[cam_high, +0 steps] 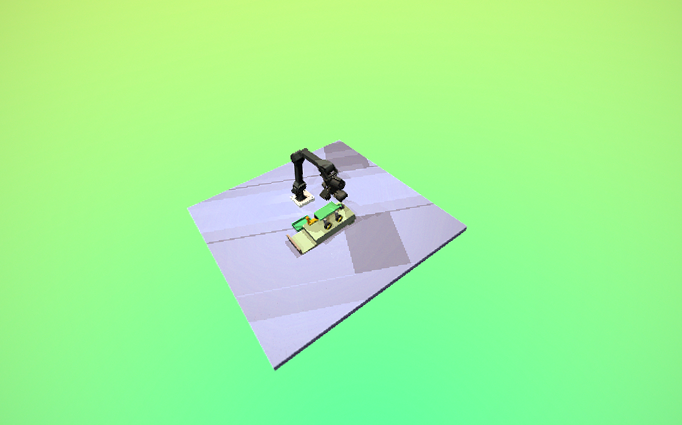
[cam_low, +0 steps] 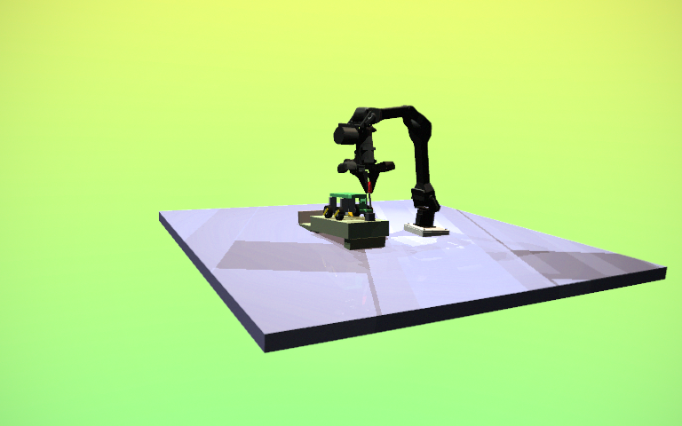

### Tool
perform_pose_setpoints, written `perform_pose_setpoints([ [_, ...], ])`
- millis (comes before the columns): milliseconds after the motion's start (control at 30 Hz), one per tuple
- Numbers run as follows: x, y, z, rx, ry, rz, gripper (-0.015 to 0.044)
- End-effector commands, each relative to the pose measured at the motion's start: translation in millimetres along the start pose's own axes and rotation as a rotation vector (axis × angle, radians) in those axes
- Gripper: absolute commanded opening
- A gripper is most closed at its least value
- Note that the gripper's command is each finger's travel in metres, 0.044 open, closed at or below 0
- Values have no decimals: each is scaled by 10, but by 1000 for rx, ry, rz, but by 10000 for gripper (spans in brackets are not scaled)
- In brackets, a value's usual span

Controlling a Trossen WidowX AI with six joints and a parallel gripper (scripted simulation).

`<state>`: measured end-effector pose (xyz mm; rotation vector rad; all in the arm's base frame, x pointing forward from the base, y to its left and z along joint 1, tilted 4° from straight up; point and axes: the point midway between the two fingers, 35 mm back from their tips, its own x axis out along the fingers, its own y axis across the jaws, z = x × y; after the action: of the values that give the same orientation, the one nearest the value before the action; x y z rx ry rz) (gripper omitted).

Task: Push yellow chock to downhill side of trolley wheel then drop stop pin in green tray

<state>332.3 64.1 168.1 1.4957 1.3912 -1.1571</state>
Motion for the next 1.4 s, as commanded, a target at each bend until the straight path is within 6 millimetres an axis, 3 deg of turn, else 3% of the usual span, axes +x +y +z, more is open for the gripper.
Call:
perform_pose_setpoints([
  [0, 1, 4, -83, 1, 8, 2, 0],
  [533, 12, -11, -275, 1, 10, 2, 0],
  [1367, 44, -765, -286, 3, 10, -5, 0],
])
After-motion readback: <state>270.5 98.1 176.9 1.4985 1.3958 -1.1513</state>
